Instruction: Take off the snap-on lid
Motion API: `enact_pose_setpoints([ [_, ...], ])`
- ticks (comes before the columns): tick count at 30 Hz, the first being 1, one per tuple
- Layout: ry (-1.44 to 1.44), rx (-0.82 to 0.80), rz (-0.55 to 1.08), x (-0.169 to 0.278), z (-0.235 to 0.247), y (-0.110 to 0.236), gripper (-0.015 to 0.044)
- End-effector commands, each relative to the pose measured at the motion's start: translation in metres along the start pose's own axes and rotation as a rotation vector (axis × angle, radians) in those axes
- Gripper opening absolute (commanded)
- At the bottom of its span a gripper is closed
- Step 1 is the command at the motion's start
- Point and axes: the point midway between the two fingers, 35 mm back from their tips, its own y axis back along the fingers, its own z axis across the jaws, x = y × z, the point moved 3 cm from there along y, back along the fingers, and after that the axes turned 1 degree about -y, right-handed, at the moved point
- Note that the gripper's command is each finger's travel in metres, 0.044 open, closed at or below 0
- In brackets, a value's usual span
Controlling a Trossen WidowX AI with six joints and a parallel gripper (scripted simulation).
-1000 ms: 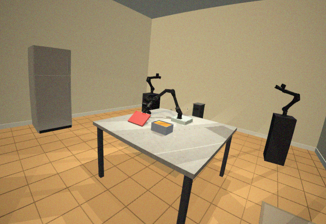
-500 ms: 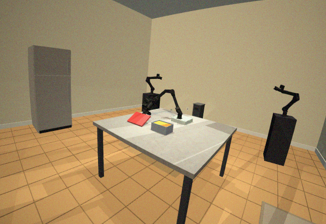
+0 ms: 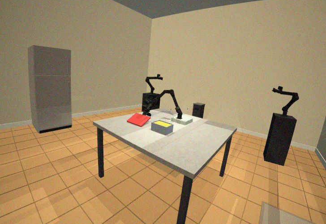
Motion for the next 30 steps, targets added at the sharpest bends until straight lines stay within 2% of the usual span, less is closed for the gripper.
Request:
enact_pose_setpoints([
  [1,-0.011,0.014,0.007,0.002,-0.008,-0.006,0.0000],
  [14,-0.011,0.014,0.007,0.002,-0.016,-0.012,0.0000],
  [24,-0.011,0.014,0.007,0.000,-0.008,-0.007,0.0263],
  [26,-0.011,0.014,0.007,0.000,-0.008,-0.007,0.0275],
  [30,-0.011,0.015,0.007,0.000,-0.013,-0.001,0.0380],
])
